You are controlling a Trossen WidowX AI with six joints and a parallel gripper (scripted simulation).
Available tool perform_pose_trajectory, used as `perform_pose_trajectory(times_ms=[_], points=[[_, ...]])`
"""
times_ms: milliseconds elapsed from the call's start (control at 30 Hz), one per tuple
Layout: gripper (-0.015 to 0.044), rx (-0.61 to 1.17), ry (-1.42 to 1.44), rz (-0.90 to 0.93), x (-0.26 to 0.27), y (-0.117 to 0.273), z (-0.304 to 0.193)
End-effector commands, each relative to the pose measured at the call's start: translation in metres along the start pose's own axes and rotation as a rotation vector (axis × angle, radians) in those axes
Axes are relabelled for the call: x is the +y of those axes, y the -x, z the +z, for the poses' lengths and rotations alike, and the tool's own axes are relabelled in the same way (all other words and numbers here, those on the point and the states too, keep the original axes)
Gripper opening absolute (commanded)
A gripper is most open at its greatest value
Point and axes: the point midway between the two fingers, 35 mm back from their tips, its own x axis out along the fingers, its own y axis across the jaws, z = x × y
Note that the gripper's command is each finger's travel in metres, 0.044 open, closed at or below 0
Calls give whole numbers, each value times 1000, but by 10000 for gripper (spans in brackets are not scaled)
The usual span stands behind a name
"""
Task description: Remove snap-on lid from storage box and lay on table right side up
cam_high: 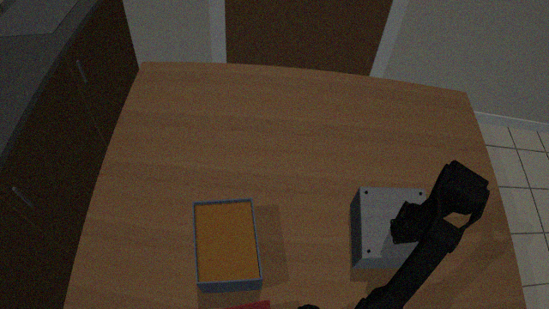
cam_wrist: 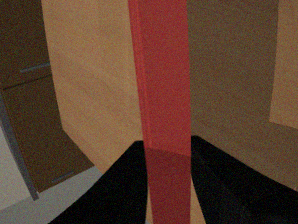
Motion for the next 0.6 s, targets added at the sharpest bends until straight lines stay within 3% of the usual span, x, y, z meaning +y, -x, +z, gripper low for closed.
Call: perform_pose_trajectory(times_ms=[0,567], points=[[0,-7,6,-8,-7,-4,2],[0,-7,6,-8,-17,-13,2]])
